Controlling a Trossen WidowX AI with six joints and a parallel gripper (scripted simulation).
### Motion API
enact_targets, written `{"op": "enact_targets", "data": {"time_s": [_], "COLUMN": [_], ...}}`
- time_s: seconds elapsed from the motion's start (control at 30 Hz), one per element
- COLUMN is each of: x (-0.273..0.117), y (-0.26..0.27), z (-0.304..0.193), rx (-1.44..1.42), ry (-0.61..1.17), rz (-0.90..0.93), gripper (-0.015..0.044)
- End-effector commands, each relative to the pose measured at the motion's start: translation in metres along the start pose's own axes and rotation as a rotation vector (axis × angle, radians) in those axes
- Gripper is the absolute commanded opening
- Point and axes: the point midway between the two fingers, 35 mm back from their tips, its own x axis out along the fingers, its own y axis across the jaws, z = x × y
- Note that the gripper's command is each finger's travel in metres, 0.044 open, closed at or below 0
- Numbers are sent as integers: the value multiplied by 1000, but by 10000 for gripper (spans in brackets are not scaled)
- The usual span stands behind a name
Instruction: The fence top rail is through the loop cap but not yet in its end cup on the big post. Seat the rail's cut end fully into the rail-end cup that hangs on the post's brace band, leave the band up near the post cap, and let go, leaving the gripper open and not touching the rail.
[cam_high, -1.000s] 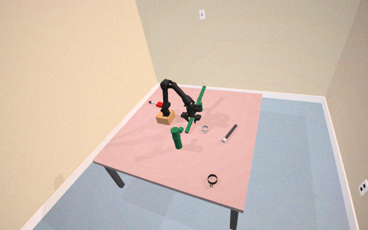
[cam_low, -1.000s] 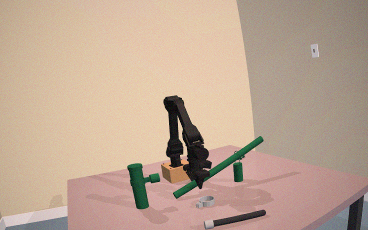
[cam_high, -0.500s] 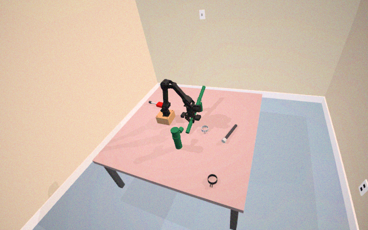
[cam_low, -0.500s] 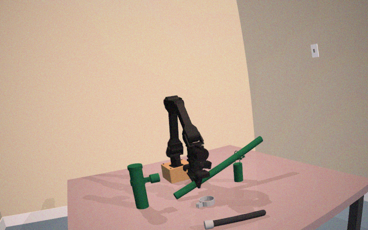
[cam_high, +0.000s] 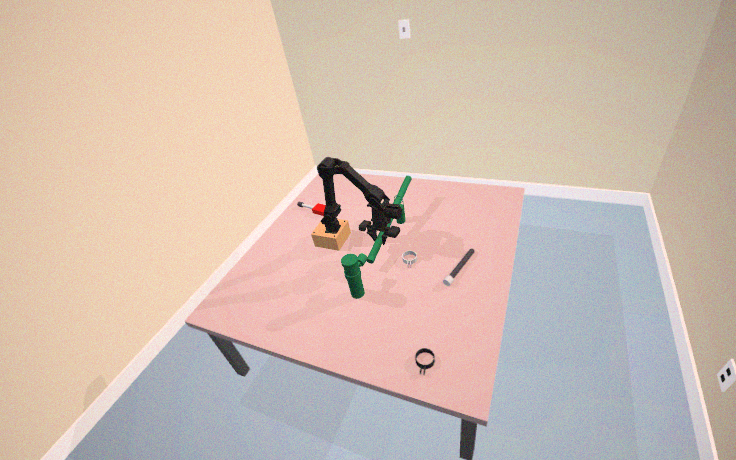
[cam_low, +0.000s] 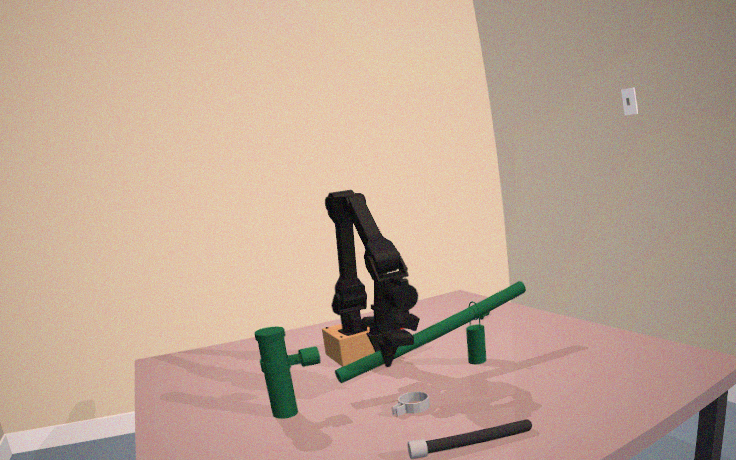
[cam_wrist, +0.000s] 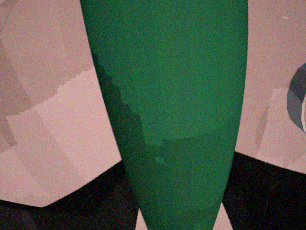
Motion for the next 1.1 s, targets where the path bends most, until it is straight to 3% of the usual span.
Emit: {"op": "enact_targets", "data": {"time_s": [0.0,1.07], "x": [-31,-39], "y": [-1,1], "z": [-20,-24], "rx": [13,13], "ry": [121,138], "rz": [-19,-11], "gripper": [0,0]}}
